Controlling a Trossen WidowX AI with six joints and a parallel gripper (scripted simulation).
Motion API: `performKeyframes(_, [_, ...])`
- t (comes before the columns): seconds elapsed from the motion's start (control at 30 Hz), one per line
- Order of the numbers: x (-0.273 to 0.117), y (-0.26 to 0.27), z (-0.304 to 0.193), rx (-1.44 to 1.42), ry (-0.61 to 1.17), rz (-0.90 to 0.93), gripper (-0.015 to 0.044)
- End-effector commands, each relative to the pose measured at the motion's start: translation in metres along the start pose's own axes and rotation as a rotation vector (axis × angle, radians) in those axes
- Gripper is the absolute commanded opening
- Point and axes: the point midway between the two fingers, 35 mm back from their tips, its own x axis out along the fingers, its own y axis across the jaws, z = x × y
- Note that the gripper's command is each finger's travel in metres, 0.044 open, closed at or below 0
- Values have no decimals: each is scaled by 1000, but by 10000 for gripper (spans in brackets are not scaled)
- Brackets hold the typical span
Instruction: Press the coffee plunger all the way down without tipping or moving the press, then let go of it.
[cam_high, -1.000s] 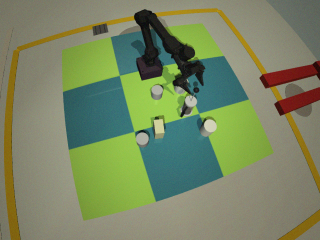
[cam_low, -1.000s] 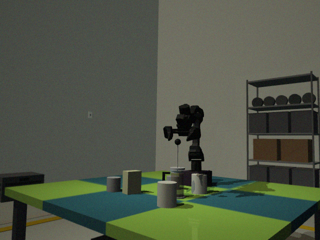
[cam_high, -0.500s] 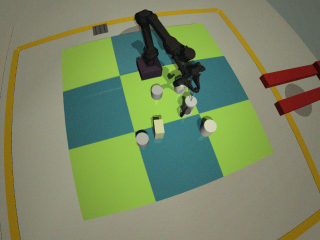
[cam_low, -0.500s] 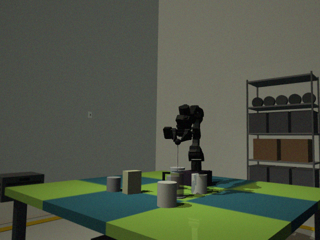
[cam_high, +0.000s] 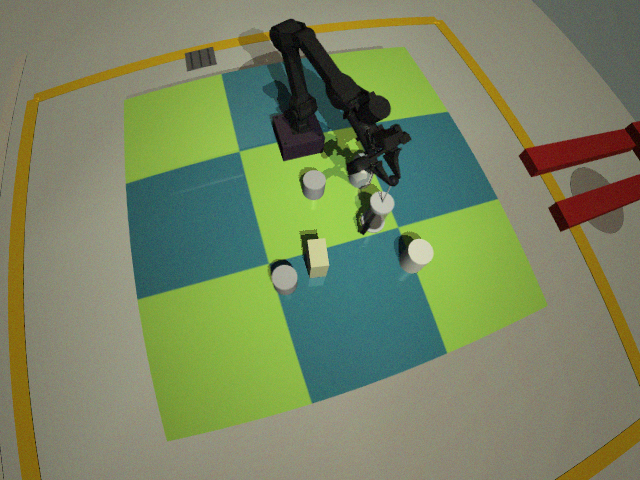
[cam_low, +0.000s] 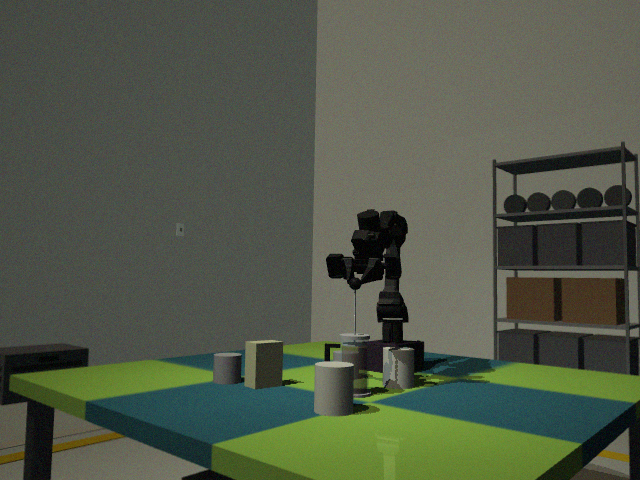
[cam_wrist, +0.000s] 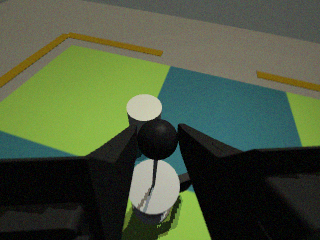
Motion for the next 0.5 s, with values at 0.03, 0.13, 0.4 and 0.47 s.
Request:
performKeyframes(0.03, [8,0,-10,0,15,1,123])
performKeyframes(0.13, [11,0,-14,0,15,1,123])
performKeyframes(0.4, [20,0,-25,0,15,1,123])
performKeyframes(0.47, [22,0,-27,0,15,1,123])
